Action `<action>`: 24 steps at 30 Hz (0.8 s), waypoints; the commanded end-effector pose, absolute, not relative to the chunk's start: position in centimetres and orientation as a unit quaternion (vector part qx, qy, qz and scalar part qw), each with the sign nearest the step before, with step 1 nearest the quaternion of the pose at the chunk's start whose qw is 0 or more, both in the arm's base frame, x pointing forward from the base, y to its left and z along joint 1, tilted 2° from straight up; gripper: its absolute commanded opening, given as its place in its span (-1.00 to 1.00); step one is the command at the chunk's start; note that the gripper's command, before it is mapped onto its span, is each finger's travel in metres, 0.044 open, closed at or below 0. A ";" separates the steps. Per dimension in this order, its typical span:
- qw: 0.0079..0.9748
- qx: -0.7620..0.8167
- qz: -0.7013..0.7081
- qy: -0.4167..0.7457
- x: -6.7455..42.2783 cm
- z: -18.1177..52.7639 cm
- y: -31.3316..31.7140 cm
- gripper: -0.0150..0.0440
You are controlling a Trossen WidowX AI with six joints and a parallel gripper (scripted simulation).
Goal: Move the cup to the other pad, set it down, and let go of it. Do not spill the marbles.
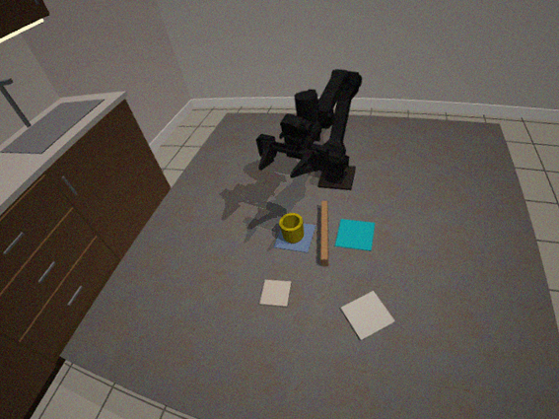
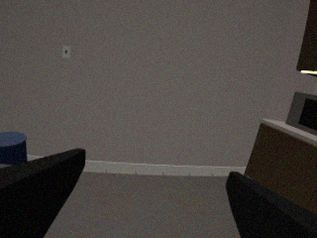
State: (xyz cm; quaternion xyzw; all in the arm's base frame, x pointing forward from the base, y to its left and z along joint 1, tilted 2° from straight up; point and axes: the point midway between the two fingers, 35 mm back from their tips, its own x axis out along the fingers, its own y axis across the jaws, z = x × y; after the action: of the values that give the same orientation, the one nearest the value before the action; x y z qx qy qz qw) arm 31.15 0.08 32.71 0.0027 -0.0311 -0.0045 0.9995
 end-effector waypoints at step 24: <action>0.590 -0.423 0.406 0.555 26.3 13.5 -1.6 0.07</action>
State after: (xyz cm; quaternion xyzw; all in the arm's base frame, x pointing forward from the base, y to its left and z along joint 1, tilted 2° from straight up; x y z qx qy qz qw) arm 30.49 -1.54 15.66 -0.3717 0.4603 0.1977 0.7816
